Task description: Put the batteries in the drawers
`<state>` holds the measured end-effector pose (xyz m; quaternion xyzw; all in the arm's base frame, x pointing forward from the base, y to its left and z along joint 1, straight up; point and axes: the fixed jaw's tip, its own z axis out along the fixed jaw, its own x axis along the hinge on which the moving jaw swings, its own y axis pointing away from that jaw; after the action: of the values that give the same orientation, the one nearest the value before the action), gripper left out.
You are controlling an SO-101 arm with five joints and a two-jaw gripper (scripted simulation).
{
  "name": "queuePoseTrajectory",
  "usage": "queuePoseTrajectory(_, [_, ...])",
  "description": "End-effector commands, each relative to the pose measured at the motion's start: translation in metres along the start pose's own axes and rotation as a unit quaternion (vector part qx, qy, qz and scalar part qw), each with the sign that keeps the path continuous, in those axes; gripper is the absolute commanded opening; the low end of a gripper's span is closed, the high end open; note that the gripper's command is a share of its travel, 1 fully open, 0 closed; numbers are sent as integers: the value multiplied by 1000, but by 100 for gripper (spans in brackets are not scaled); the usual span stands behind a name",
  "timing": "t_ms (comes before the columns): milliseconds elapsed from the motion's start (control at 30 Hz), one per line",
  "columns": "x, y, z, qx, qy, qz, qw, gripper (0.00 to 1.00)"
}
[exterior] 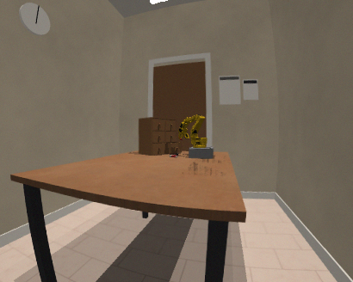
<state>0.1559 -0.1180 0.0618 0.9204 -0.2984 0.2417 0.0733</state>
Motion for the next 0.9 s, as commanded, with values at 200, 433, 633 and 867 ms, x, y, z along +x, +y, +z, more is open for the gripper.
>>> queuePoseTrajectory(200, [17,2,6,-2,9,-1,1000,0])
queuePoseTrajectory(433, [17,2,6,-2,9,-1,1000,0])
queuePoseTrajectory(633, [17,2,6,-2,9,-1,1000,0])
queuePoseTrajectory(867, [17,2,6,-2,9,0,1000,0])
